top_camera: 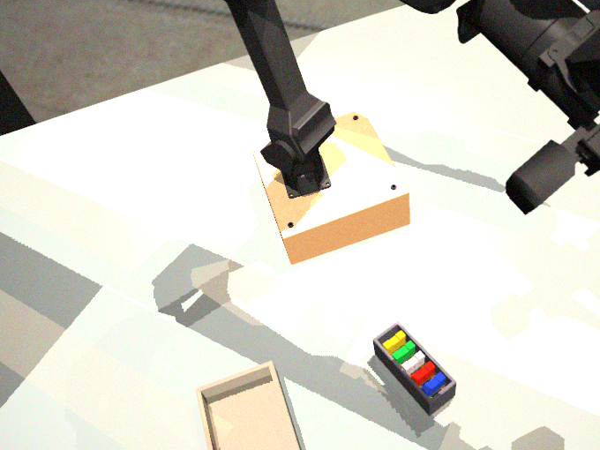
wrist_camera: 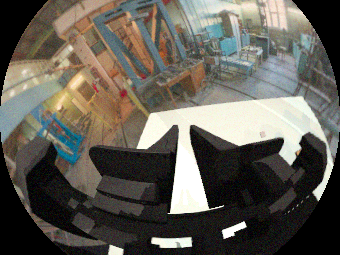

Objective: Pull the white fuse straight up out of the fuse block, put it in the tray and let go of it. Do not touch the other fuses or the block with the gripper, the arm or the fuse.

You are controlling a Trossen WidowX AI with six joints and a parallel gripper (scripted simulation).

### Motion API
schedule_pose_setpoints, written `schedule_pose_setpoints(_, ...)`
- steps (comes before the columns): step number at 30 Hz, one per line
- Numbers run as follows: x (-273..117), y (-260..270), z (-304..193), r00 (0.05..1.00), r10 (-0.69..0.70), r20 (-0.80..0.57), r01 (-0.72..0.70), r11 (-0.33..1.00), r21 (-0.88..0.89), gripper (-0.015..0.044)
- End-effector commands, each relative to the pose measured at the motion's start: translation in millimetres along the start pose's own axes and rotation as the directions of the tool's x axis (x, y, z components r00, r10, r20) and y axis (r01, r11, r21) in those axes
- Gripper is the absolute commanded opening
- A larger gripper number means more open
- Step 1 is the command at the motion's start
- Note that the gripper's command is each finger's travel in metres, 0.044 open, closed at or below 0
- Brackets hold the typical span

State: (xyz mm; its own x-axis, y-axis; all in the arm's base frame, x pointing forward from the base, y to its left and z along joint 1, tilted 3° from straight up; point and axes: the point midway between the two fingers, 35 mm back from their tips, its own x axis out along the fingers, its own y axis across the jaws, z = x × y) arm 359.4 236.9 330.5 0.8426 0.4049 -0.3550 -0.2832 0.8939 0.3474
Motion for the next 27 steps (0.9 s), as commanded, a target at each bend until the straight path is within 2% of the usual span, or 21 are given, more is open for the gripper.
schedule_pose_setpoints(1,20,-39,-37,0.985,-0.101,-0.142,0.119,0.985,0.122,0.0062)
schedule_pose_setpoints(5,33,-85,-80,0.928,-0.213,-0.306,0.298,0.917,0.264,0.0062)
schedule_pose_setpoints(9,34,-132,-126,0.823,-0.310,-0.476,0.510,0.773,0.377,0.0062)
schedule_pose_setpoints(15,10,-199,-198,0.571,-0.393,-0.721,0.814,0.383,0.436,0.0062)
schedule_pose_setpoints(19,-16,-231,-231,0.402,-0.390,-0.829,0.914,0.110,0.392,0.0062)
schedule_pose_setpoints(27,-17,-233,-233,0.393,-0.388,-0.833,0.917,0.096,0.388,0.0062)
